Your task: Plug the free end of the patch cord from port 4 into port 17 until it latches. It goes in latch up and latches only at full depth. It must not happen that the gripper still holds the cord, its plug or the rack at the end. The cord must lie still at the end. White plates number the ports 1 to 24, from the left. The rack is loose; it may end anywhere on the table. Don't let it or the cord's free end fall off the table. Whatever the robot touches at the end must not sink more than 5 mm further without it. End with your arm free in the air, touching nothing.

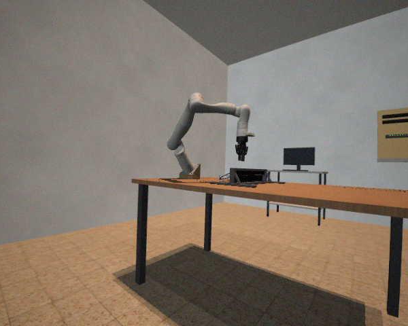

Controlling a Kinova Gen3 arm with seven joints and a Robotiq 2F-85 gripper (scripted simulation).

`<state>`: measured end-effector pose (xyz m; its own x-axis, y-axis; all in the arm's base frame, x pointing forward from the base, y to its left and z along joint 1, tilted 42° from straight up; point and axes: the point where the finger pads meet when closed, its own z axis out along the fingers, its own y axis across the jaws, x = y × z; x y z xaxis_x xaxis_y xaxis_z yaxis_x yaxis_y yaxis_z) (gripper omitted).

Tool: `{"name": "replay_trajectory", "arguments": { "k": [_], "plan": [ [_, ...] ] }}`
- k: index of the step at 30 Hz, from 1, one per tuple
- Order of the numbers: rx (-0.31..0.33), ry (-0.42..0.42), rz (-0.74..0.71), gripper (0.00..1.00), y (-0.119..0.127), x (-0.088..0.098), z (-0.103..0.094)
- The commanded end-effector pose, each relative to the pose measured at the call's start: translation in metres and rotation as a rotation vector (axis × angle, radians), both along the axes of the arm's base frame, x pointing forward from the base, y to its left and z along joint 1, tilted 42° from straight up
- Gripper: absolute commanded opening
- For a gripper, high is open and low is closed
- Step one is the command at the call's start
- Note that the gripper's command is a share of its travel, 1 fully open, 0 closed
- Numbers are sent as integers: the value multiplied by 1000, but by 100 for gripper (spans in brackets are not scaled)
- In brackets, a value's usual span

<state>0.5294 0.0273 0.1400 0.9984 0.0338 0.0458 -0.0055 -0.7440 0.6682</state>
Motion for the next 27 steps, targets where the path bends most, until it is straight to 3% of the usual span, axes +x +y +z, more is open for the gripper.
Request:
{"name": "replay_trajectory", "arguments": {
  "k": [1, 12, 13, 27],
  "plan": [
    [3, -6, 5, 37, 6, 1, 5],
    [3, -6, 5, 37, 8, 1, 7],
    [3, -6, 5, 0, 8, 1, 7],
    [3, -6, 5, 0, 8, 1, 7]
  ]
}}
